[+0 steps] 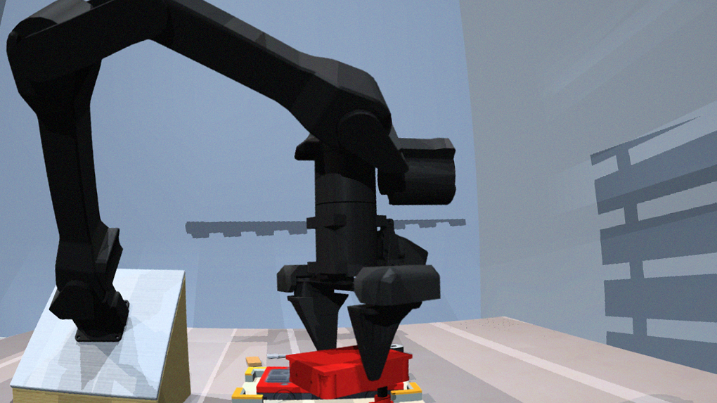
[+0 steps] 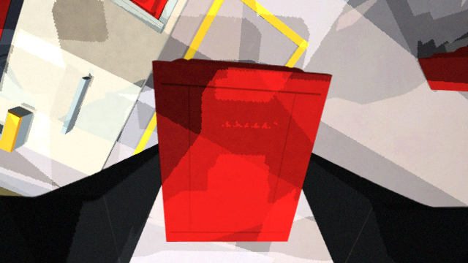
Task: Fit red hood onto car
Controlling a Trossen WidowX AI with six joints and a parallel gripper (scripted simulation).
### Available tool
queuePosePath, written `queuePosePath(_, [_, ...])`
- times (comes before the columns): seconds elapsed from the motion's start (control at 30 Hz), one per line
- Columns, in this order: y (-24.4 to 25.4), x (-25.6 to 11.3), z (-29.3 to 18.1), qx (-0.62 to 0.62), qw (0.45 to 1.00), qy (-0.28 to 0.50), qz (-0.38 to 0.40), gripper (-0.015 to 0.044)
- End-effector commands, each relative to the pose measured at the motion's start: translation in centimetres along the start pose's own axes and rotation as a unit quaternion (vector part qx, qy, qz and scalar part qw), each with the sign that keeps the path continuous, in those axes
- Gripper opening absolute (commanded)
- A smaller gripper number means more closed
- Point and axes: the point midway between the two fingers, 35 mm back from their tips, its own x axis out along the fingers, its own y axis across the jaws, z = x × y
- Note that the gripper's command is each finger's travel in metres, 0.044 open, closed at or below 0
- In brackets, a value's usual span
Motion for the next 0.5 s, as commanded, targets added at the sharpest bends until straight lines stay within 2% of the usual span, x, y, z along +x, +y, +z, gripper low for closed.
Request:
queuePosePath(0.0, [-0.2, -0.9, 0.0, 0.004, 1.000, 0.000, -0.002, 0.0000])
queuePosePath(0.23, [0.1, -1.2, 0.2, 0.003, 1.000, -0.001, -0.001, 0.0000])
queuePosePath(0.47, [1.9, -1.4, 2.5, 0.038, 0.999, -0.004, 0.004, 0.0000])
